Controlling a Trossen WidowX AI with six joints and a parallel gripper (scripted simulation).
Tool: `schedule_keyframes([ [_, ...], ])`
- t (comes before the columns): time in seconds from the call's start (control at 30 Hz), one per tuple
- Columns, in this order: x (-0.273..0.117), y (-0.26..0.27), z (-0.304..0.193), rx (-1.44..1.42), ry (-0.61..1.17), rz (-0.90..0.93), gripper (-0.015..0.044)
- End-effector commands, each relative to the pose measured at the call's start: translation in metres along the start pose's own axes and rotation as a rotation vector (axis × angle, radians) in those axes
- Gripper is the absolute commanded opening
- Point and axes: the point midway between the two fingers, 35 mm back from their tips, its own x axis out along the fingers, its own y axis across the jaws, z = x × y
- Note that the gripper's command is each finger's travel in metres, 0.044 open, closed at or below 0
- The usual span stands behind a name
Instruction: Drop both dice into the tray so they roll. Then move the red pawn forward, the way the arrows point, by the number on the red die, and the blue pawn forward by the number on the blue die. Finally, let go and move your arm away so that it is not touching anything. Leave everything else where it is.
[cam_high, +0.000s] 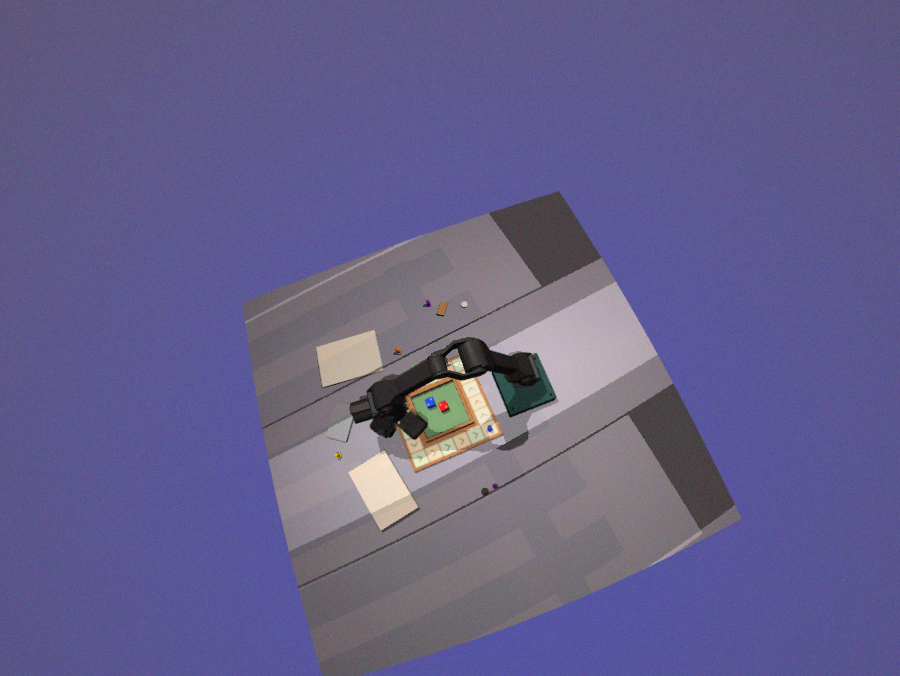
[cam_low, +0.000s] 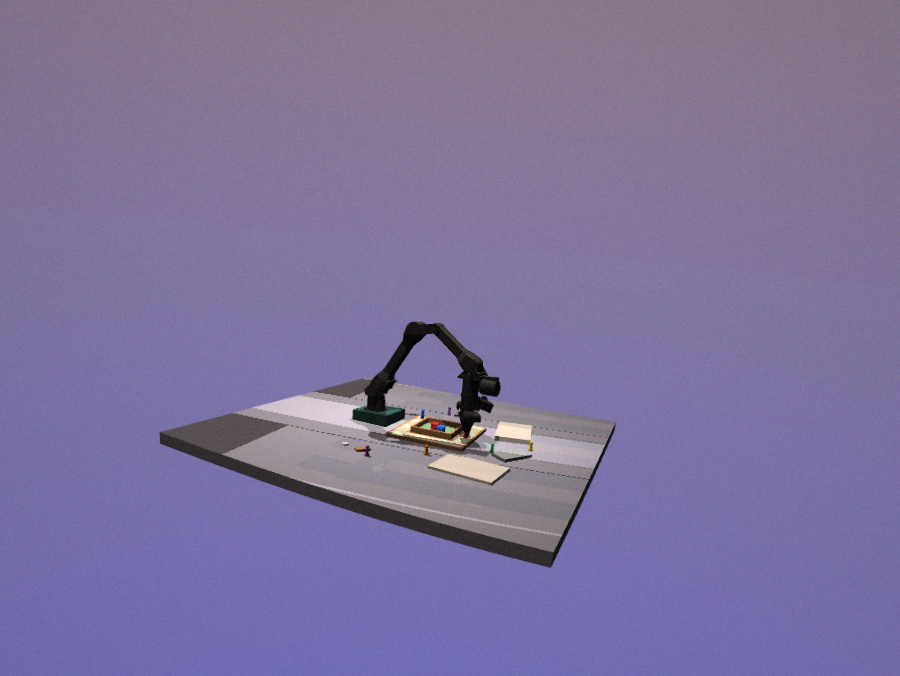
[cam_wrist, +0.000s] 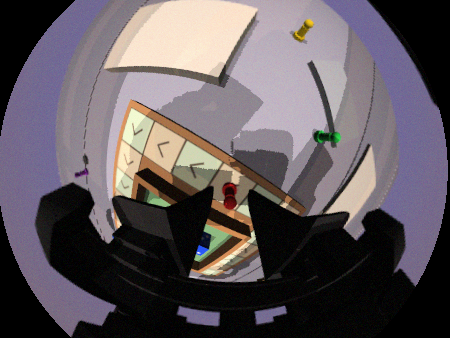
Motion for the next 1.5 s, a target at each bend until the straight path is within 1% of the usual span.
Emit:
schedule_keyframes([
  [0.0,0.004,0.001,-0.002,-0.001,0.007,0.001,0.0095],
  [0.07,0.004,0.001,-0.002,-0.001,0.007,0.001,0.0043],
  [0.3,0.004,0.001,-0.002,-0.001,0.007,0.001,0.0],
  [0.4,0.003,0.001,-0.002,-0.001,0.007,0.001,0.0],
  [0.47,-0.005,0.0,-0.001,-0.002,0.007,0.001,0.0],
  [1.13,-0.12,-0.002,-0.003,-0.001,0.008,0.0,0.0],
  [1.3,-0.123,0.0,-0.003,-0.001,0.008,0.001,0.0],
  [1.47,-0.1,0.021,0.013,-0.002,0.006,0.002,0.0],
])
